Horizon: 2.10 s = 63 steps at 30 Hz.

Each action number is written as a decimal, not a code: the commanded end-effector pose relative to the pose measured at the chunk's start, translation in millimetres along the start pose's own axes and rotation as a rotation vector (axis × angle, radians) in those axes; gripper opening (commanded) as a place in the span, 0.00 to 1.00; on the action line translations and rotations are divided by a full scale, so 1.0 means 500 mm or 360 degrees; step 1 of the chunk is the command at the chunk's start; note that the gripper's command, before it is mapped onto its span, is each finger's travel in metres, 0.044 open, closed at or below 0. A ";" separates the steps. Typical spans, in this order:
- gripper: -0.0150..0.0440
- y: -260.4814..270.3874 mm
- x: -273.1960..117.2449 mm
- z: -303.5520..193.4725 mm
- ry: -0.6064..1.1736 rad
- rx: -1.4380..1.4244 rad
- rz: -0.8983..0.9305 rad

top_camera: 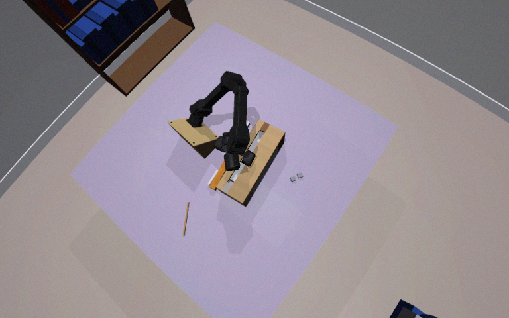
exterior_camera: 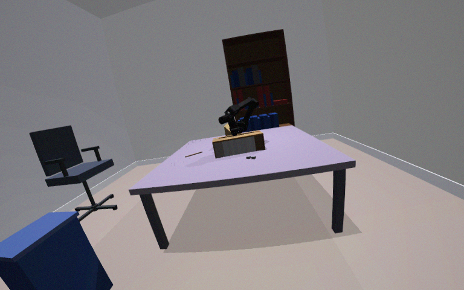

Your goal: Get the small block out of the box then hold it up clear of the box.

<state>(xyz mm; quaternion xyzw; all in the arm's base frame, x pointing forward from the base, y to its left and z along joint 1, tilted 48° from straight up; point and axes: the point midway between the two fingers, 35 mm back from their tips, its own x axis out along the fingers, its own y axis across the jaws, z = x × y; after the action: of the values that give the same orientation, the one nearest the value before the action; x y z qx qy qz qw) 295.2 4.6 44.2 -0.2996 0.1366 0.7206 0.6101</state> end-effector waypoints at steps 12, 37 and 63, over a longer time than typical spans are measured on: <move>0.93 0.000 0.005 0.052 -0.0008 0.0009 -0.0006; 0.93 -0.003 0.006 0.067 -0.0009 0.0009 -0.0006; 0.93 -0.004 0.012 0.119 -0.0010 0.0009 -0.0006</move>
<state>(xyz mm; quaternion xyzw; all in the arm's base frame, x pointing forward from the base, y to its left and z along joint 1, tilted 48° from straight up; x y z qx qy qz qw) 282.3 40.6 84.0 -0.2977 0.1369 0.7209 0.6106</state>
